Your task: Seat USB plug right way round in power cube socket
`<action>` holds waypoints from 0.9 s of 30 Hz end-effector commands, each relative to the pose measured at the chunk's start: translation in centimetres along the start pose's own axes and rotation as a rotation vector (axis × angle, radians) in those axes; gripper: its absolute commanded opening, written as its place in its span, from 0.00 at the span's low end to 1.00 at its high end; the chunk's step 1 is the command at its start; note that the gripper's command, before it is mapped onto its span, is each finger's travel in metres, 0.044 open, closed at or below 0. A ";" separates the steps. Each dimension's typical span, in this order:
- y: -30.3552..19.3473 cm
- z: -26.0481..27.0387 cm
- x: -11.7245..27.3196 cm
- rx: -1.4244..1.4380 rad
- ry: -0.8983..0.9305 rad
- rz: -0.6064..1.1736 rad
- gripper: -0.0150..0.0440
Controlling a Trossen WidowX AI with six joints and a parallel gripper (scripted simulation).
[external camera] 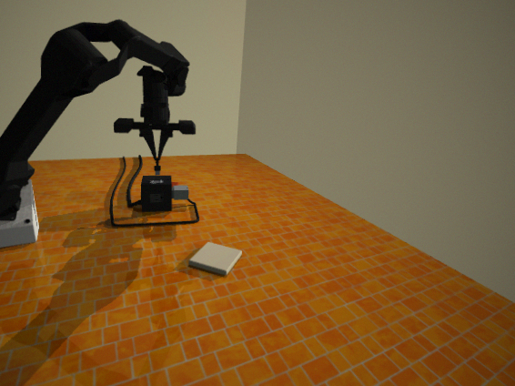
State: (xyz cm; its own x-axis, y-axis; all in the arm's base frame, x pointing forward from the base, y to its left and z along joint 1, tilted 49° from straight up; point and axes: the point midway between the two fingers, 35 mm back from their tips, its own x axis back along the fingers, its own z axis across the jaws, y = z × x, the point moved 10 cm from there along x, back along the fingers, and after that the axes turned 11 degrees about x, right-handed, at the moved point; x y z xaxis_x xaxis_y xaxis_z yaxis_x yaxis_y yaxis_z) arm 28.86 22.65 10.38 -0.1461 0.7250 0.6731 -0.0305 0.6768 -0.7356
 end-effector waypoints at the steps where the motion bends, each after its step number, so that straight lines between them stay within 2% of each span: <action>1: 0.0 0.0 -0.1 0.007 0.003 0.001 0.25; 27: 0.0 0.1 -0.3 0.002 -0.003 -0.017 0.25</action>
State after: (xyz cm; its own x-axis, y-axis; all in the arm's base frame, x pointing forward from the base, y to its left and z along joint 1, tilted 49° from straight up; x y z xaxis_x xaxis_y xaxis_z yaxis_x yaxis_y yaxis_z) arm 28.93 22.61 10.27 -0.1537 0.7132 0.6840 -0.0288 0.6887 -0.7245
